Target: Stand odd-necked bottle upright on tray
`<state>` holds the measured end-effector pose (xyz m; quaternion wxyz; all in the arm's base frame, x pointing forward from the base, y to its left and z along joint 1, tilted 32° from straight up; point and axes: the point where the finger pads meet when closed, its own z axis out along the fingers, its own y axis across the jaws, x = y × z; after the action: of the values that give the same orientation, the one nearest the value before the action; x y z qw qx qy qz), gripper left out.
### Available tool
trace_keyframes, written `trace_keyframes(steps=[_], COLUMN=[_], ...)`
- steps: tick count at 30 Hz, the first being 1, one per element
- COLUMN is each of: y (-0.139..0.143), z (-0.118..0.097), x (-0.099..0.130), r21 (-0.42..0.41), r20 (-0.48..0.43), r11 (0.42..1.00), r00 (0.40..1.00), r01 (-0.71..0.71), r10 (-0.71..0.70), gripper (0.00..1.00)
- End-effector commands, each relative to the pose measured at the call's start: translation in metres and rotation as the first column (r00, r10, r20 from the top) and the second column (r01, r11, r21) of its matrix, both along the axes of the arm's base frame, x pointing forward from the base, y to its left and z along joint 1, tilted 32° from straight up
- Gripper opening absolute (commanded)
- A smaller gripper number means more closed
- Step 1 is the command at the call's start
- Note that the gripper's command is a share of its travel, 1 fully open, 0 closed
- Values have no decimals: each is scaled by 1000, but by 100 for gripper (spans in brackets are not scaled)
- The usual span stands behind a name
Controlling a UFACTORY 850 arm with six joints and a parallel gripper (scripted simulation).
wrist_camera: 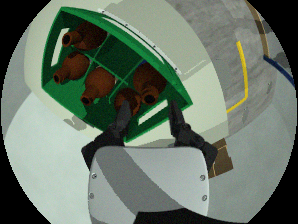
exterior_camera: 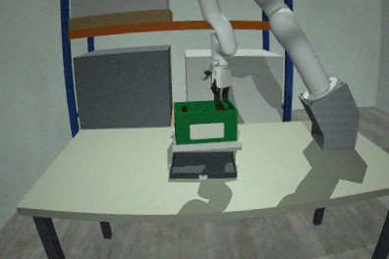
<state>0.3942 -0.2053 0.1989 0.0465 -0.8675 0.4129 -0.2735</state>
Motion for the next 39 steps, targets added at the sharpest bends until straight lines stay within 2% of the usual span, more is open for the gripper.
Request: trace_keyframes(steps=[1,20,39], y=[0,0,-3], z=[0,-1,-14], x=[0,1,9], r21=[0,0,0], r20=[1,1,1], r11=[1000,1000,1000], r00=[1000,1000,1000], r01=[0,0,0], r10=[0,0,0], gripper=[65,65,65])
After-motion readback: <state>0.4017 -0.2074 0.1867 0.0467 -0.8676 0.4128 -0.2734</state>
